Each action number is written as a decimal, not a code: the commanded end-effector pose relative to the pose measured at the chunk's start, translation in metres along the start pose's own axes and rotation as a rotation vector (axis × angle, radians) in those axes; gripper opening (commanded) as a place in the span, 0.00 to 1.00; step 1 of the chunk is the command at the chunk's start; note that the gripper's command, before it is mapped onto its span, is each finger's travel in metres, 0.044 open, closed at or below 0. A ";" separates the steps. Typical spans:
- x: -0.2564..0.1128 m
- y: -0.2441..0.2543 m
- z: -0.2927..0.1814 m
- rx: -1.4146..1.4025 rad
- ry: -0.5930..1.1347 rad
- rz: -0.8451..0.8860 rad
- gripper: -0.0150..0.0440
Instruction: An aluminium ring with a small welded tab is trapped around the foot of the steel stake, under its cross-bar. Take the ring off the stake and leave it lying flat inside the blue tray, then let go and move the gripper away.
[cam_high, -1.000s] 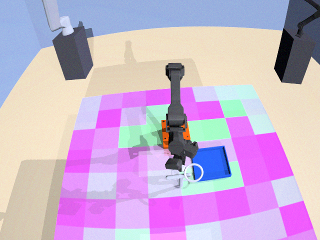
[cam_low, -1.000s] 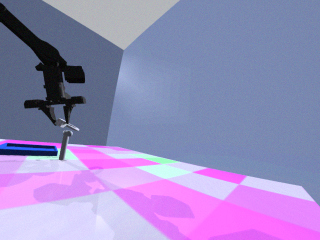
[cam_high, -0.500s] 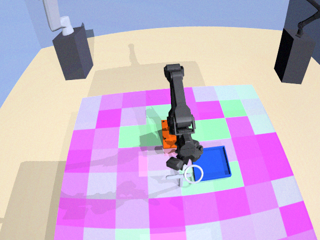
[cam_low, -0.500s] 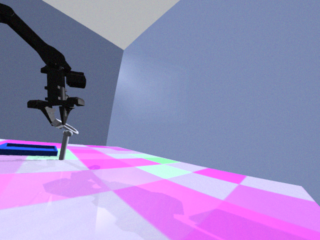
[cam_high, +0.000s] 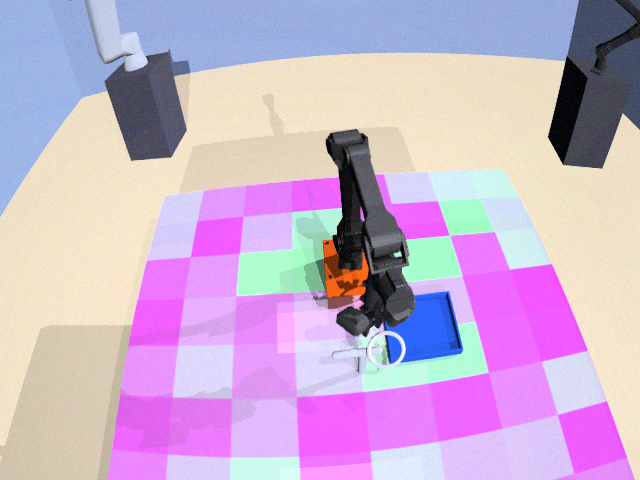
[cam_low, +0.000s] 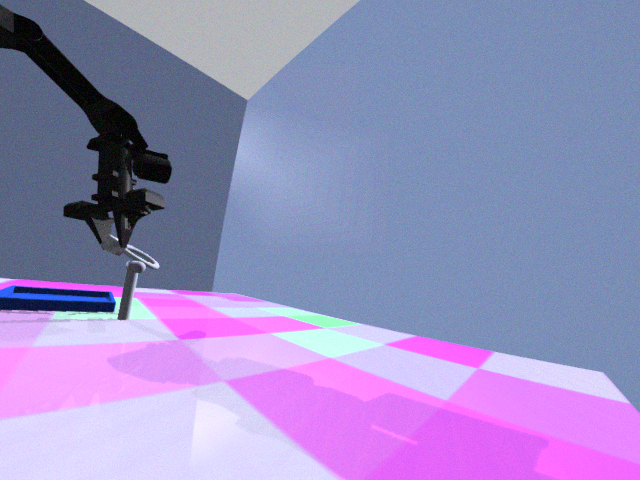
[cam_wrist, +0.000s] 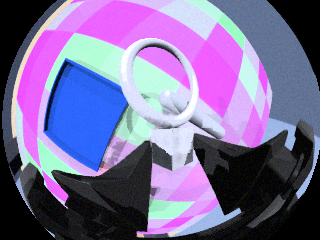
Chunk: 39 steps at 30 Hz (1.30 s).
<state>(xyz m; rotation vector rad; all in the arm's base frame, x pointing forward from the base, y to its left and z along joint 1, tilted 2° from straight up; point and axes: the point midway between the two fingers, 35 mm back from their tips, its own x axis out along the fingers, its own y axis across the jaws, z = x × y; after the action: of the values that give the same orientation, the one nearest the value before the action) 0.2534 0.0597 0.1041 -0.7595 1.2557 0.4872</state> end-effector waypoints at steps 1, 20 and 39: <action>0.003 0.007 -0.006 0.063 0.076 -0.010 0.25; -0.008 0.019 -0.002 0.291 0.200 -0.178 0.25; -0.025 0.029 0.008 0.487 0.203 -0.414 0.25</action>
<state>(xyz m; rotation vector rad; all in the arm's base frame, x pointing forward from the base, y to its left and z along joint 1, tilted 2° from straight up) 0.2313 0.0830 0.1172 -0.6449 1.3293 -0.1718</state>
